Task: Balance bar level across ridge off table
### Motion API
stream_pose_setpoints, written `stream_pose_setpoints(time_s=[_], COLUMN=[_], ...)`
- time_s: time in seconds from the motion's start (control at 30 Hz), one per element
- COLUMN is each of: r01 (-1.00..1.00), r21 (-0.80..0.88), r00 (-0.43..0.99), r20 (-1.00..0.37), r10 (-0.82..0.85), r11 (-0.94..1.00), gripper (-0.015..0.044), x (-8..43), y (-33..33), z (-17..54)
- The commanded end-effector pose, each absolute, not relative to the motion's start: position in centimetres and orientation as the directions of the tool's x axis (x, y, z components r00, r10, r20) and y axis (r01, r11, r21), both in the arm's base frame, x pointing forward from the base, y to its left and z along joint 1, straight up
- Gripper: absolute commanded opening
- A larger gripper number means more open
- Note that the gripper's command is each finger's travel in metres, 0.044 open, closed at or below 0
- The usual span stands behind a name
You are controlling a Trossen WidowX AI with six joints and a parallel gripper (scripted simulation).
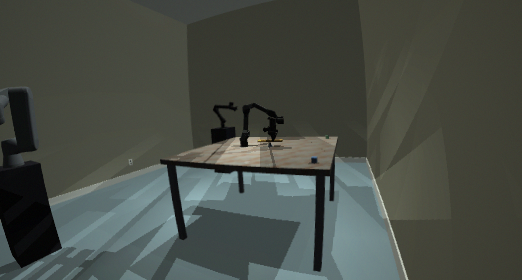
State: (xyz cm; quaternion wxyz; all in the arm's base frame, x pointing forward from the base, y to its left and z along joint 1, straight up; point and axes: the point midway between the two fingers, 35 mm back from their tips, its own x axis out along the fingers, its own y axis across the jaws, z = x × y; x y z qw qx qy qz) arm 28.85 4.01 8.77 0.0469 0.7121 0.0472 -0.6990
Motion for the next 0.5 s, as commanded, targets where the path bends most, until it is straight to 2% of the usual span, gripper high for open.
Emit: stream_pose_setpoints(time_s=[0.0, 0.1, 0.4, 0.47], r01=[0.133, 0.133, 0.133, 0.133], r21=[0.001, 0.001, 0.001, 0.001], r00=[0.019, 0.019, 0.019, 0.019], r20=[-1.0, -1.0, -1.0, -1.0], r10=[0.002, 0.002, 0.002, 0.002], r11=[-0.991, -0.991, -0.991, -0.991], gripper=[0.0185, 0.0185, 0.0421, 0.044], x=[28.85, 28.85, 28.85, 28.85], y=[4.01, 4.01, 4.01, 4.01], z=[8.78, 8.78, 8.78, 8.78])
